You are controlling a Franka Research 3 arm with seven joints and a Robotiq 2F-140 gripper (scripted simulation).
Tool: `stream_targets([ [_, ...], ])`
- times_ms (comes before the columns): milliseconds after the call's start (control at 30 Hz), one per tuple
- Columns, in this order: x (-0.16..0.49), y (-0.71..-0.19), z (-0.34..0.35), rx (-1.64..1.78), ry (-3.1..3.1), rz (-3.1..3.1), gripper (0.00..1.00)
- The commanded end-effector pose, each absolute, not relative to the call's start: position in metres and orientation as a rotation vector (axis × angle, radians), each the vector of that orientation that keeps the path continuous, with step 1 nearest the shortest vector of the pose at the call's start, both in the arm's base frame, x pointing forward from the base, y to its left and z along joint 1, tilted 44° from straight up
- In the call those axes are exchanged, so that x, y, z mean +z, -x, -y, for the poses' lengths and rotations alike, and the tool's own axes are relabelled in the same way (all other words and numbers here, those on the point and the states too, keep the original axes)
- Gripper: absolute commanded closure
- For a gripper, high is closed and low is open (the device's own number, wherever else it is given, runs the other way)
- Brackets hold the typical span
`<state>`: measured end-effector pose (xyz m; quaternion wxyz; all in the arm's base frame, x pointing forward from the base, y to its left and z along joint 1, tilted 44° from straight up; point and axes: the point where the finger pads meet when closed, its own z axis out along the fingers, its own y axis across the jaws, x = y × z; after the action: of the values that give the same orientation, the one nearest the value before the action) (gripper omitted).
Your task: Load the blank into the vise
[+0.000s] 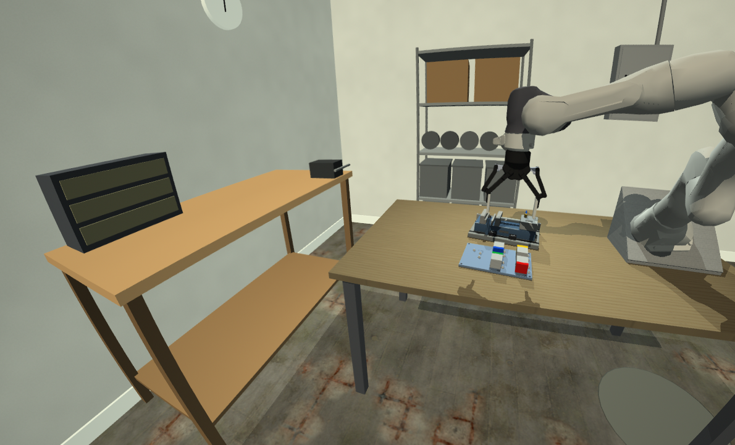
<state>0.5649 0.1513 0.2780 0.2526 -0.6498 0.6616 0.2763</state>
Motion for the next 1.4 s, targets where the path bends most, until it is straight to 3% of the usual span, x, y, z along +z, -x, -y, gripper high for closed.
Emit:
stream_targets([
  [0, 0.278, -0.565, -0.151, 0.751, 1.767, -1.799, 0.00],
  [1100, 0.278, -0.565, -0.151, 0.751, 1.767, -1.799, 0.00],
  [1367, 0.232, -0.564, -0.190, 0.750, 1.767, -1.798, 0.00],
])
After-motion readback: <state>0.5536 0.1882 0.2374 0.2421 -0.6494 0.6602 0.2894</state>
